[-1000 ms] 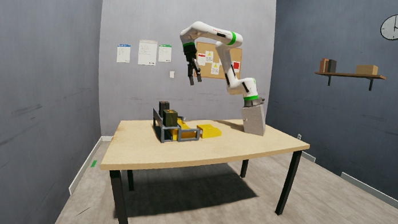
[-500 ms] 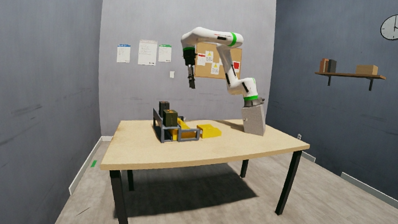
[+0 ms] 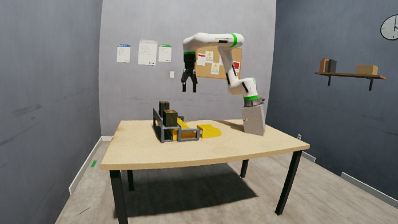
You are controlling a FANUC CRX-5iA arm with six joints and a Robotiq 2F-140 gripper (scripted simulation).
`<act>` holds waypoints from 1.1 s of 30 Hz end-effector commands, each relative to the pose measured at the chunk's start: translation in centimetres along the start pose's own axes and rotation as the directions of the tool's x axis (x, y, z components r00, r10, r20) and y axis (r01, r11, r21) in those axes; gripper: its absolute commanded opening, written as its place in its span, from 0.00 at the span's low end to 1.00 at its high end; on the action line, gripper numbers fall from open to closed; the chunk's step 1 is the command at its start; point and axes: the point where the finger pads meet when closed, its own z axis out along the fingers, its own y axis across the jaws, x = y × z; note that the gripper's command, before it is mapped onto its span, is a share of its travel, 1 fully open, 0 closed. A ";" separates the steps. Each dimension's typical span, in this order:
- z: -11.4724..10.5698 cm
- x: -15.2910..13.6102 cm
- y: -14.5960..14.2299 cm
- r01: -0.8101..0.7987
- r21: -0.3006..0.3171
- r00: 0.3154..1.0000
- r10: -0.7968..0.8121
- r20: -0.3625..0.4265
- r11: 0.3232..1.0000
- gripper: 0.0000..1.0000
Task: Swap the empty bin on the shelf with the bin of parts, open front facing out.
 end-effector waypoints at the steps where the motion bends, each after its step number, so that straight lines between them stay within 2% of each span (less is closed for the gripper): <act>1: 0.9 1.0 0.3 -0.157 0.020 0.987 0.157 -0.041 0.987 1.00; 3: 0.9 1.0 0.3 -0.157 0.020 0.987 0.157 -0.041 0.987 1.00; 7: 1.6 1.7 0.6 -0.275 0.041 0.959 0.277 -0.057 0.961 1.00; 18: 3.4 3.4 1.4 -0.554 0.114 0.823 0.563 -0.072 0.824 1.00; 20: 3.4 3.4 1.4 -0.554 0.114 0.823 0.563 -0.072 0.824 1.00; 33: 5.3 5.0 2.2 -0.786 0.197 0.592 0.805 -0.035 0.587 1.00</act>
